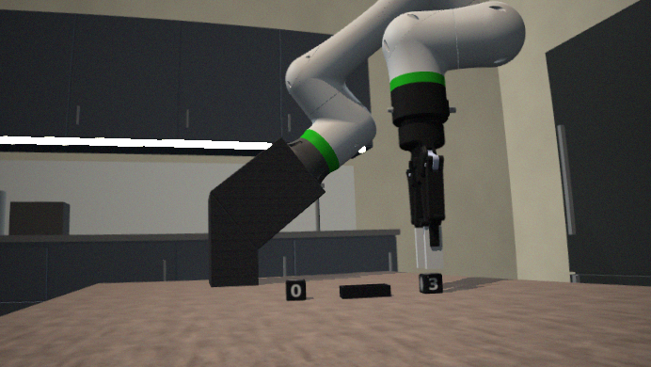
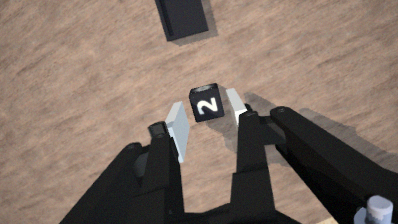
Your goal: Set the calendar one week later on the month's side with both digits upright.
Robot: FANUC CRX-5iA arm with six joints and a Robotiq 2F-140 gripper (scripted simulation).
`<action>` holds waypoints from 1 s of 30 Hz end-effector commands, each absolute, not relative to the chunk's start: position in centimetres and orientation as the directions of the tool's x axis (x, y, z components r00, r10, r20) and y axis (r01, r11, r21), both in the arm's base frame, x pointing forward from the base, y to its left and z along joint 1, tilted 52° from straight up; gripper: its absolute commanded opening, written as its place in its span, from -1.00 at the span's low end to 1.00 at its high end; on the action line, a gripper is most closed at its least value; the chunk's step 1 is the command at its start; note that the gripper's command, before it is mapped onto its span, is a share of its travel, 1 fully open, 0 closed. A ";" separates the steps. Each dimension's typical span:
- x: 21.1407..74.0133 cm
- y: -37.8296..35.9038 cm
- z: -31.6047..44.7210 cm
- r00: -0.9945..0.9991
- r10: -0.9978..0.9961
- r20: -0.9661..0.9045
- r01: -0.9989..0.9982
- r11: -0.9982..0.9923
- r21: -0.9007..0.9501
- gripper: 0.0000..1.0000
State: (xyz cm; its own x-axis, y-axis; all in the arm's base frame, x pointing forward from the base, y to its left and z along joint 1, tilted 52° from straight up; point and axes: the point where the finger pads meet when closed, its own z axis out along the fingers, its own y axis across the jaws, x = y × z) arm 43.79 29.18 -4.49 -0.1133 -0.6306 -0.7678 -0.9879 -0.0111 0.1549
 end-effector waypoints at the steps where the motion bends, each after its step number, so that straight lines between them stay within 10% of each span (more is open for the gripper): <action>1: 43.8 29.2 -4.5 -0.113 -0.631 -0.768 -0.988 -0.011 0.155 -0.44; 30: 43.6 30.9 -5.9 -0.113 -0.631 -0.768 -0.988 -0.011 0.155 -0.44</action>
State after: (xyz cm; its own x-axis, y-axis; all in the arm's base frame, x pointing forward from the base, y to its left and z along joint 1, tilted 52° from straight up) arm 43.58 30.67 -5.68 -0.1133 -0.6307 -0.7677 -0.9879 -0.0111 0.1549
